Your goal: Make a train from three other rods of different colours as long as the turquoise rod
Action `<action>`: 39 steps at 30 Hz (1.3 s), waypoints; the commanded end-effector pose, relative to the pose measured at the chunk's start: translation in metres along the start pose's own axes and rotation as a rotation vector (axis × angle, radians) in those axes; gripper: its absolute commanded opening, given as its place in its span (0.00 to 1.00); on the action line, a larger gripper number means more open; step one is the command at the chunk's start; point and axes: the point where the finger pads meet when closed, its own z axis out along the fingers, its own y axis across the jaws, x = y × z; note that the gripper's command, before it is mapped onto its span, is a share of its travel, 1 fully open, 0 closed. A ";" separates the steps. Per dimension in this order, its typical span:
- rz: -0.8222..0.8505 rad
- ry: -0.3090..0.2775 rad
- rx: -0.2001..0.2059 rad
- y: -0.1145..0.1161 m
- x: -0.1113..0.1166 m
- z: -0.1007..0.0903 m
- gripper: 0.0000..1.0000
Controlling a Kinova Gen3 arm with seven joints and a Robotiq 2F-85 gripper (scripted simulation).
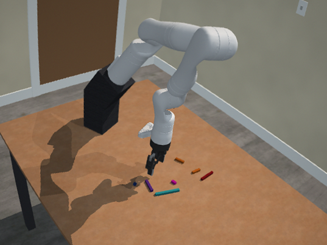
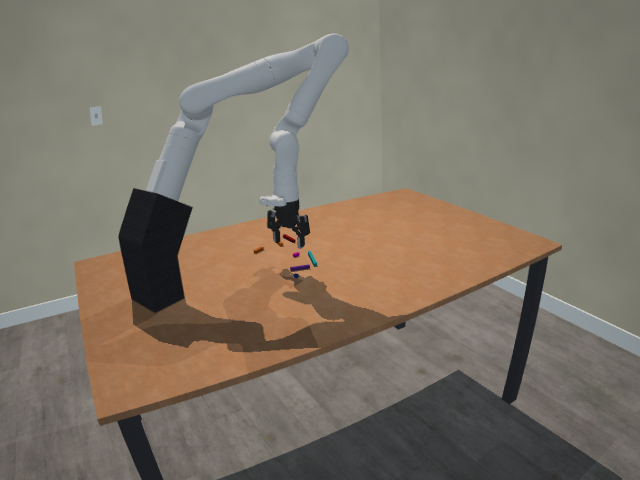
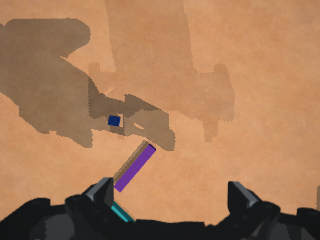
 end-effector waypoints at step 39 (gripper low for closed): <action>1.683 -0.002 -0.018 -0.061 0.051 -0.009 1.00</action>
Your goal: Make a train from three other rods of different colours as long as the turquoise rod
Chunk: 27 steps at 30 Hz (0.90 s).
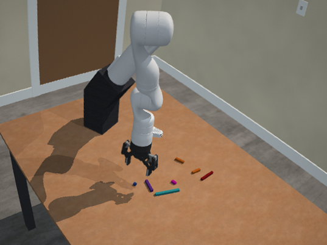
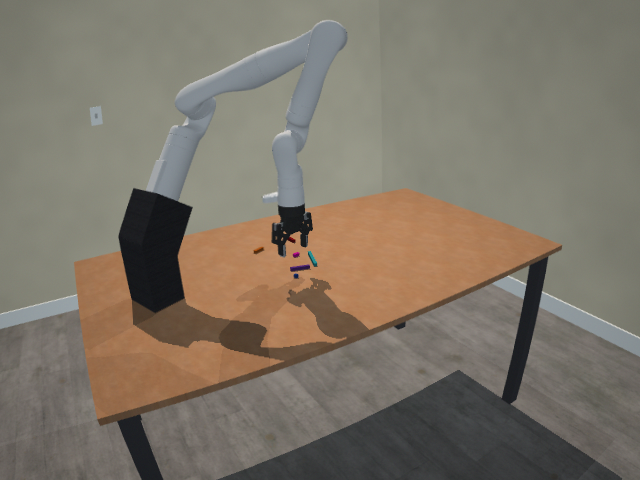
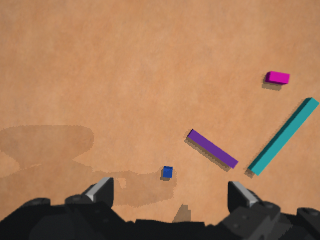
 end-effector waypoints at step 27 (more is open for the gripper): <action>0.080 -0.003 -0.007 -0.003 -0.006 -0.002 0.24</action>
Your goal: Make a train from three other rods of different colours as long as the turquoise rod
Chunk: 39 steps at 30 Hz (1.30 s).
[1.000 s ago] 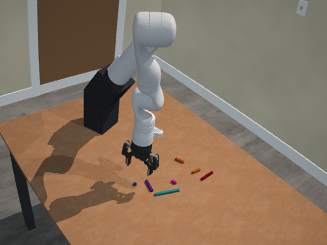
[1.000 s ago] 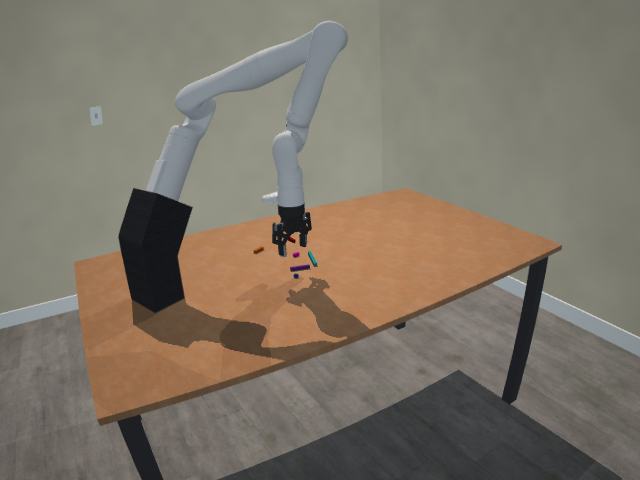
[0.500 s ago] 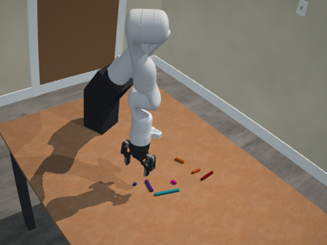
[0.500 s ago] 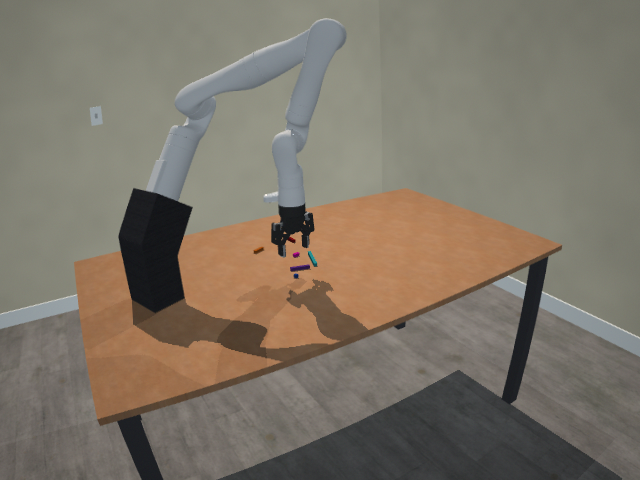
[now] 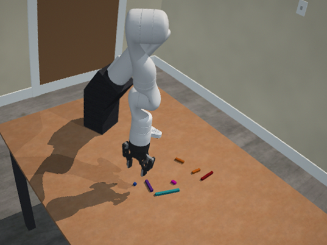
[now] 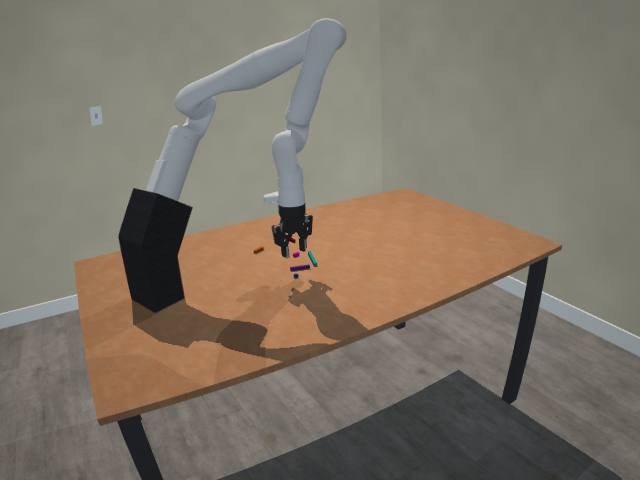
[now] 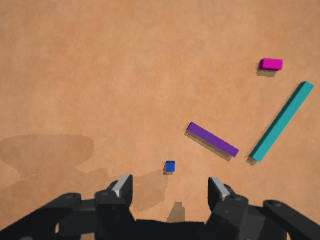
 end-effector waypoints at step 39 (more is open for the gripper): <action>0.000 -0.001 0.000 0.000 0.000 0.009 0.24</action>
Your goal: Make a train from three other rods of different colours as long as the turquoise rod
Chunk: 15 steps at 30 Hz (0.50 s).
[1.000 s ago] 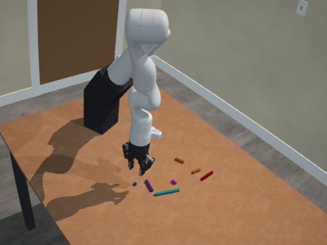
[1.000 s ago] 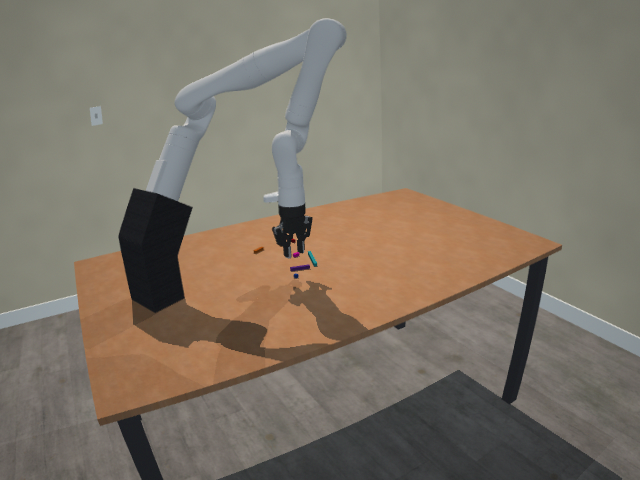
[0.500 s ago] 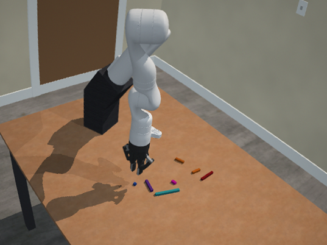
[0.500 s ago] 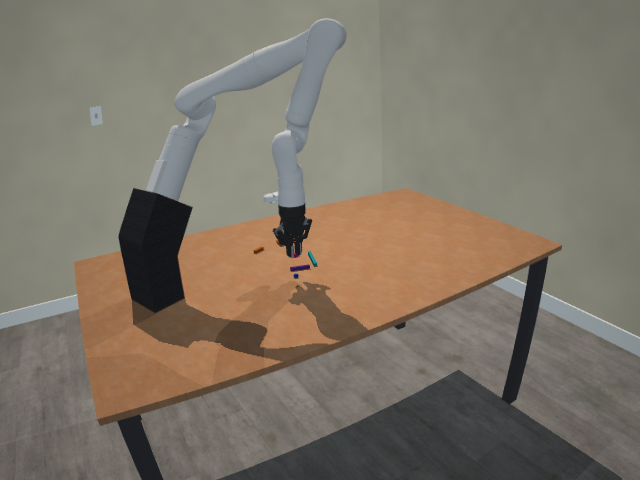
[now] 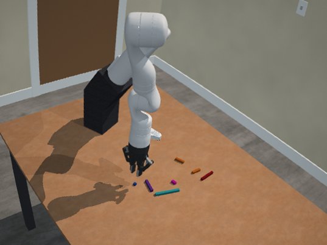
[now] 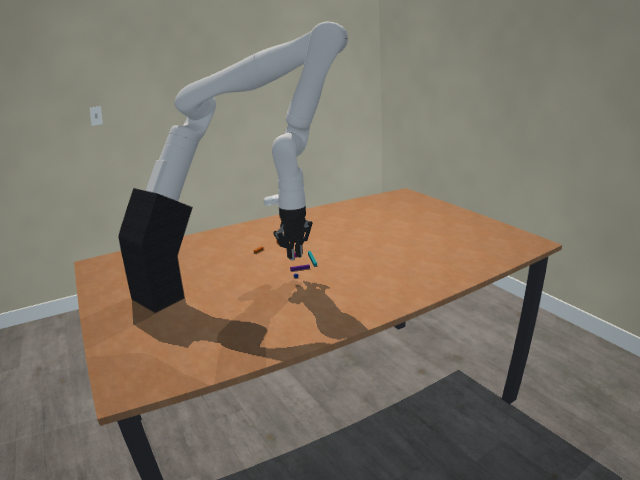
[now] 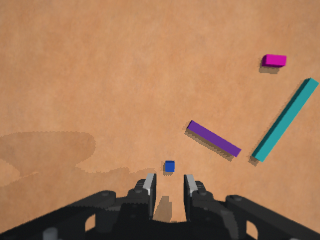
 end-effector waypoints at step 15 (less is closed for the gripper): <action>0.000 0.003 0.001 0.000 0.001 0.023 0.24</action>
